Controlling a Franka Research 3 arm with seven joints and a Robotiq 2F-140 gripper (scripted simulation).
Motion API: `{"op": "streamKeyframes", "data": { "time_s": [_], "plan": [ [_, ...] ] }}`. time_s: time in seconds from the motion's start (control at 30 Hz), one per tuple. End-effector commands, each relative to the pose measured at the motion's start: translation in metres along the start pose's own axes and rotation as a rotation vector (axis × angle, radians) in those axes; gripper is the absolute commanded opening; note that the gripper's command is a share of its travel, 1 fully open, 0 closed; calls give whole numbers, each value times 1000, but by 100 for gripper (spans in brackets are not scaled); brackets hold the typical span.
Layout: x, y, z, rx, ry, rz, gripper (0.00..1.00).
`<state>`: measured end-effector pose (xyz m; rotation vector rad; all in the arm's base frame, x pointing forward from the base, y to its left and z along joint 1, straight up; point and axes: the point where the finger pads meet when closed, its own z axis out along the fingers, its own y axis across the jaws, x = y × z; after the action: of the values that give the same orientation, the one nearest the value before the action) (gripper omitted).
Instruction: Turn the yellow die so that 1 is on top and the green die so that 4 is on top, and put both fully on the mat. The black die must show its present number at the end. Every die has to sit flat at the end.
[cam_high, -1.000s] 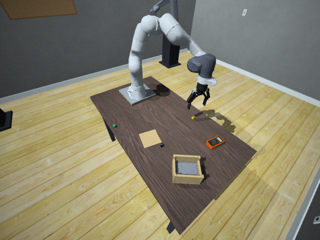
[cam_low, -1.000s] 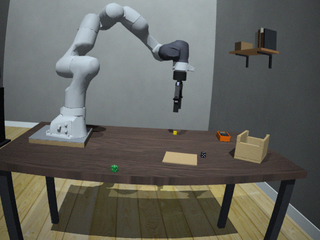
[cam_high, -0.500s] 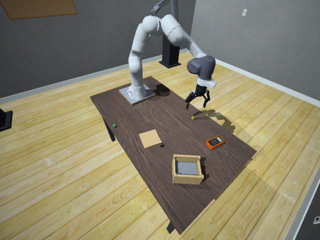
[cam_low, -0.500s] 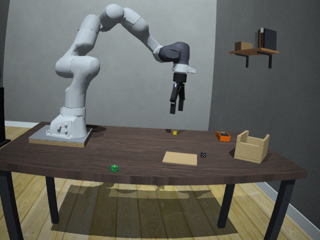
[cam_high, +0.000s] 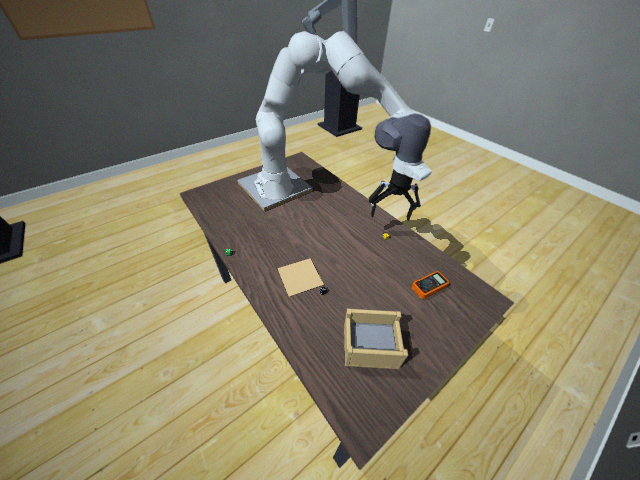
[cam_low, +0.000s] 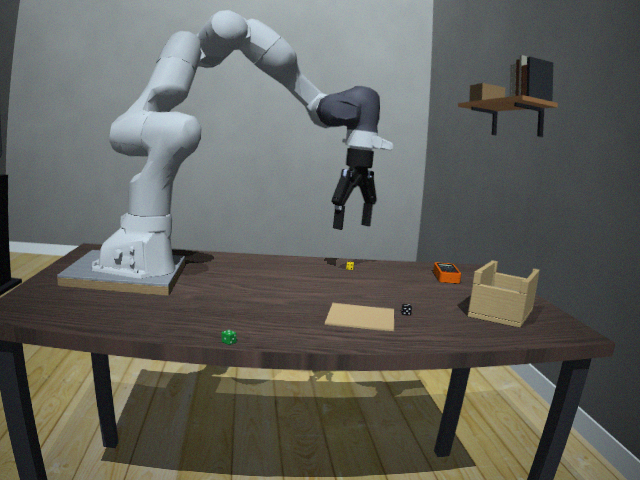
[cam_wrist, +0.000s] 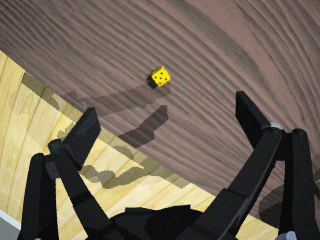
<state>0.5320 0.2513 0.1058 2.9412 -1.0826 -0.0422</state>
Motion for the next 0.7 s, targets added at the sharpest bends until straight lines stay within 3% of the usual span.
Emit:
{"op": "streamKeyframes", "data": {
  "time_s": [0.0, 0.67],
  "plan": [
    [-2, -1, 0, -4, 2, 140, 100],
    [-2, 2, 9, -15, -2, 520, 100]
  ]
}}
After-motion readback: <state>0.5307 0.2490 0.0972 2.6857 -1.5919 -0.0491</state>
